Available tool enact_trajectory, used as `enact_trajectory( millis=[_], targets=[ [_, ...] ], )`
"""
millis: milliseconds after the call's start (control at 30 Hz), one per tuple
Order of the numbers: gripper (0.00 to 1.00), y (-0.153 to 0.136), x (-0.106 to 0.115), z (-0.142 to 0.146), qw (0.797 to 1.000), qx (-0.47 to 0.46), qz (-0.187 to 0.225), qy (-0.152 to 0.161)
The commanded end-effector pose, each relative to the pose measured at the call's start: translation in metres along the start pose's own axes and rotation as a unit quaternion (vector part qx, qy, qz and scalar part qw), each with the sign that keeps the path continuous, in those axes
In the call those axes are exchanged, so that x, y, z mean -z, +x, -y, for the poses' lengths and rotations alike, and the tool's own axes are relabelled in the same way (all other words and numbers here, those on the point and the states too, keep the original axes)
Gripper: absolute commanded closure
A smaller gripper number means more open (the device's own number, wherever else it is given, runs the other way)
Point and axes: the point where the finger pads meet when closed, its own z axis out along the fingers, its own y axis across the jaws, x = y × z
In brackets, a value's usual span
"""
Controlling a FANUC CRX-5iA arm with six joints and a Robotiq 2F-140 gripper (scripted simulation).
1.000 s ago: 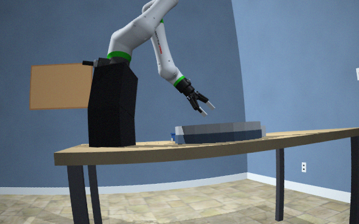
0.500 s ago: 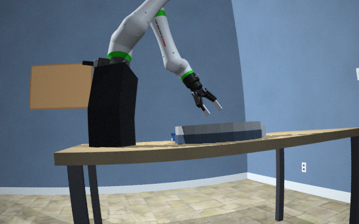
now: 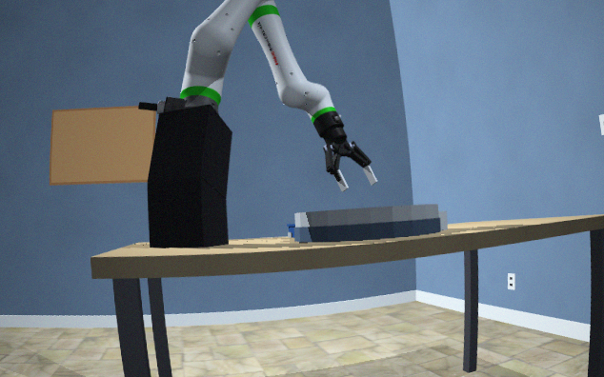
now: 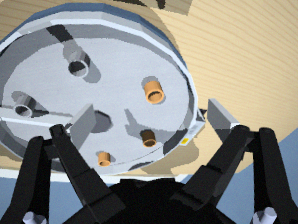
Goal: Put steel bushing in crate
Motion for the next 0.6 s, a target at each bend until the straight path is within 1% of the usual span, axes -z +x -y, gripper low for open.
enact_trajectory(
  millis=[0,133,500,567],
  targets=[
    [0.0,-0.023,0.001,0.035,0.999,-0.026,-0.025,0.025],
    [0.0,-0.034,0.003,0.059,0.997,-0.045,-0.042,0.042],
    [0.0,-0.034,0.003,0.059,0.997,-0.045,-0.042,0.042],
    [0.0,-0.047,0.01,0.097,0.992,-0.079,-0.071,0.067]
  ],
)
